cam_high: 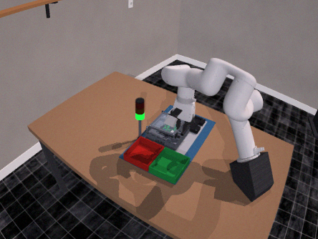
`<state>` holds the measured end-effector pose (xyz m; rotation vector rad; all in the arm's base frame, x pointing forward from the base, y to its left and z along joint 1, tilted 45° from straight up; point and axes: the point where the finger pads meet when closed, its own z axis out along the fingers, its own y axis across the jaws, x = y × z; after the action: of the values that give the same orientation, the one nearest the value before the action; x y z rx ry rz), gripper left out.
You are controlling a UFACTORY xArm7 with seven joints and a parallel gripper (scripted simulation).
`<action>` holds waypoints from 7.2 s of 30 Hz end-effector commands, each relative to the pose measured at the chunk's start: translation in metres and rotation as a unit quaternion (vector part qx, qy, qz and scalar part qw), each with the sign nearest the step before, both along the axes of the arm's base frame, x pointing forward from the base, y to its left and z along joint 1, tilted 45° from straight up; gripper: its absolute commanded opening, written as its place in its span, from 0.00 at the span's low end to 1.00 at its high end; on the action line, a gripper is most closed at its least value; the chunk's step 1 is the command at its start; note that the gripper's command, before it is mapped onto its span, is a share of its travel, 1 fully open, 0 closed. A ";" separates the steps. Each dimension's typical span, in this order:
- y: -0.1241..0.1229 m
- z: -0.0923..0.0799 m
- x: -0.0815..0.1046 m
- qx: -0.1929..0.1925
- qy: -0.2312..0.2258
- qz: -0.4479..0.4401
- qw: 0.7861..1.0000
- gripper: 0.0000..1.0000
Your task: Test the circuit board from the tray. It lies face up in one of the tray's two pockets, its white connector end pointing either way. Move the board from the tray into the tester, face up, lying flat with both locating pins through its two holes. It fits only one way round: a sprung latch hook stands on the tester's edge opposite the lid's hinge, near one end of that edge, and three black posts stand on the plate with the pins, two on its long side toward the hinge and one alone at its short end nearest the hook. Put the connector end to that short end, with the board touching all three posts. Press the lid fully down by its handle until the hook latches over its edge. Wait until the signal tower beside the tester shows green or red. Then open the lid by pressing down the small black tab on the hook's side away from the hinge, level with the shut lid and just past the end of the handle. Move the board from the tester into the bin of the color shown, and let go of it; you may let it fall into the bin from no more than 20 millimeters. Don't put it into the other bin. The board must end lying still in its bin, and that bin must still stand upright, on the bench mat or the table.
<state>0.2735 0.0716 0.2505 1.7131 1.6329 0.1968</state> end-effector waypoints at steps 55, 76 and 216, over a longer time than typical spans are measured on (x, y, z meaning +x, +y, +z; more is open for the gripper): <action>-0.059 0.022 -0.011 0.000 -0.001 0.001 1.000 0.27; -0.067 0.009 0.000 0.000 -0.001 0.001 1.000 0.27; -0.077 -0.009 0.018 0.000 -0.001 0.001 1.000 0.00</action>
<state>0.2925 -0.0073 0.2383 1.7134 1.6337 0.1971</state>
